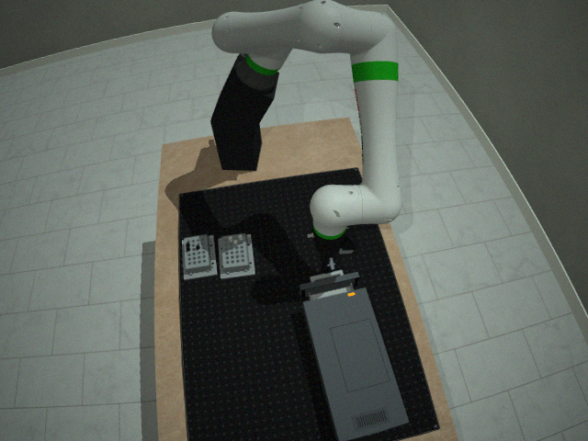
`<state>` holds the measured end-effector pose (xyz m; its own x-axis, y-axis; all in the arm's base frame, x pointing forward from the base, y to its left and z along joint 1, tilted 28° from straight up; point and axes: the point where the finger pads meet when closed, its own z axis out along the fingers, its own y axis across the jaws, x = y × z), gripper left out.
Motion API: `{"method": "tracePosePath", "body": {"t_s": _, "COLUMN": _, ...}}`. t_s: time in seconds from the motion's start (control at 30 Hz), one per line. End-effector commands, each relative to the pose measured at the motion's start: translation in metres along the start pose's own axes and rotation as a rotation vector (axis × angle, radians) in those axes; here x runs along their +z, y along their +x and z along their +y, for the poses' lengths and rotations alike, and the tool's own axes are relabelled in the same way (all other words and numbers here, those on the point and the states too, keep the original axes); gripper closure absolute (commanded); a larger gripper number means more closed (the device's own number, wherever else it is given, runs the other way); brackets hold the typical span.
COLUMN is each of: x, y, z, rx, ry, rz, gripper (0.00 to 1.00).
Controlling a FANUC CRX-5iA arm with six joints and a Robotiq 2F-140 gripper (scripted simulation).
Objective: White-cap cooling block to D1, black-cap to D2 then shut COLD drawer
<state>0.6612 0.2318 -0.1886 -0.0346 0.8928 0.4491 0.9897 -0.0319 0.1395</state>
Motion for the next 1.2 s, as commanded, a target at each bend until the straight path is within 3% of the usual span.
{"method": "tracePosePath", "body": {"t_s": 0.0, "x": -0.001, "y": 0.000, "z": 0.007, "rx": 0.000, "ry": -0.002, "rz": 0.000, "gripper": 0.90}}
{"method": "tracePosePath", "body": {"t_s": 1.17, "x": -0.001, "y": 0.000, "z": 0.021, "rx": 0.000, "ry": -0.002, "rz": 0.000, "gripper": 0.90}}
